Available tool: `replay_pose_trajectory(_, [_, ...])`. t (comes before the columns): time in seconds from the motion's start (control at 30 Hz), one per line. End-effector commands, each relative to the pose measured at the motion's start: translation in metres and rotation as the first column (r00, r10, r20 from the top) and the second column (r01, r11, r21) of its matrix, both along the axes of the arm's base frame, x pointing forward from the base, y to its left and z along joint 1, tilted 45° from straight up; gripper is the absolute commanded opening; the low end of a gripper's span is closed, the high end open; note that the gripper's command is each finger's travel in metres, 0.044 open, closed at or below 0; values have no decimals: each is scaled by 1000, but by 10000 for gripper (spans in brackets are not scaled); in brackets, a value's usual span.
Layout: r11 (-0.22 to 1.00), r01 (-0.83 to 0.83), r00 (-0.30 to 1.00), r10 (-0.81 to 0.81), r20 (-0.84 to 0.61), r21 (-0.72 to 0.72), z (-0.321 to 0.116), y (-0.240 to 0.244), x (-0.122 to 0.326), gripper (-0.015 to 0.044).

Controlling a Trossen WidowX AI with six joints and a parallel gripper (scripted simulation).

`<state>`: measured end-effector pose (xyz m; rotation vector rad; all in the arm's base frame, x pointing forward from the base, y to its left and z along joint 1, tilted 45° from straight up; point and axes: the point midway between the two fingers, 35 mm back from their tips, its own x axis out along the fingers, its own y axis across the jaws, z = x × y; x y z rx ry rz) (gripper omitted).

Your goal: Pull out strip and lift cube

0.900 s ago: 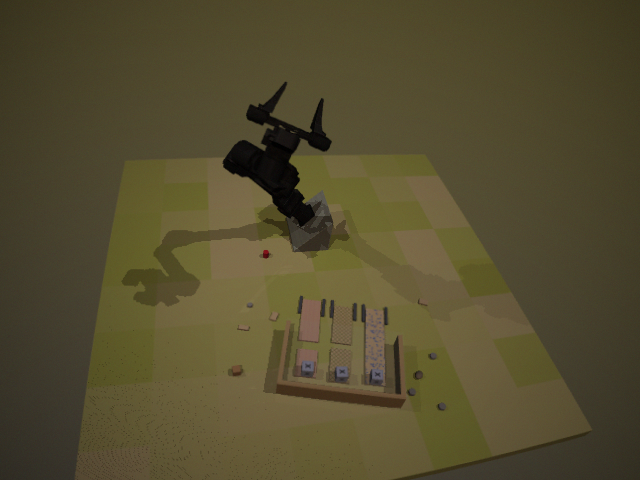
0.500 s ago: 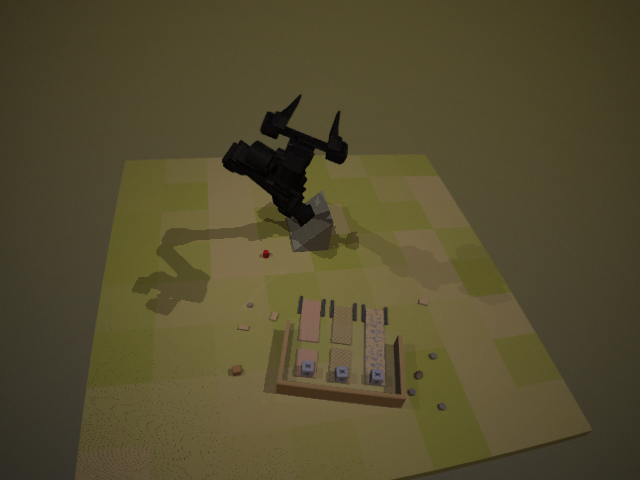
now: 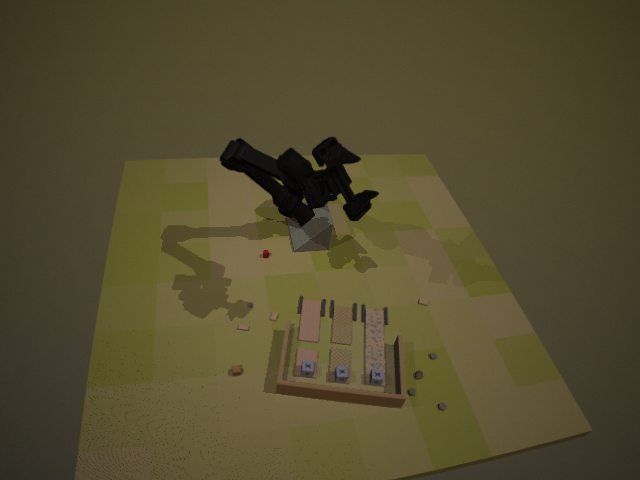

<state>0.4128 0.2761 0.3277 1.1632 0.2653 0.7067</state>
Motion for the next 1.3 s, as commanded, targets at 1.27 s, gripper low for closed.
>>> replay_pose_trajectory(1.27, [-529,32,922,-312,229,-848,-226,-179,-93,374])
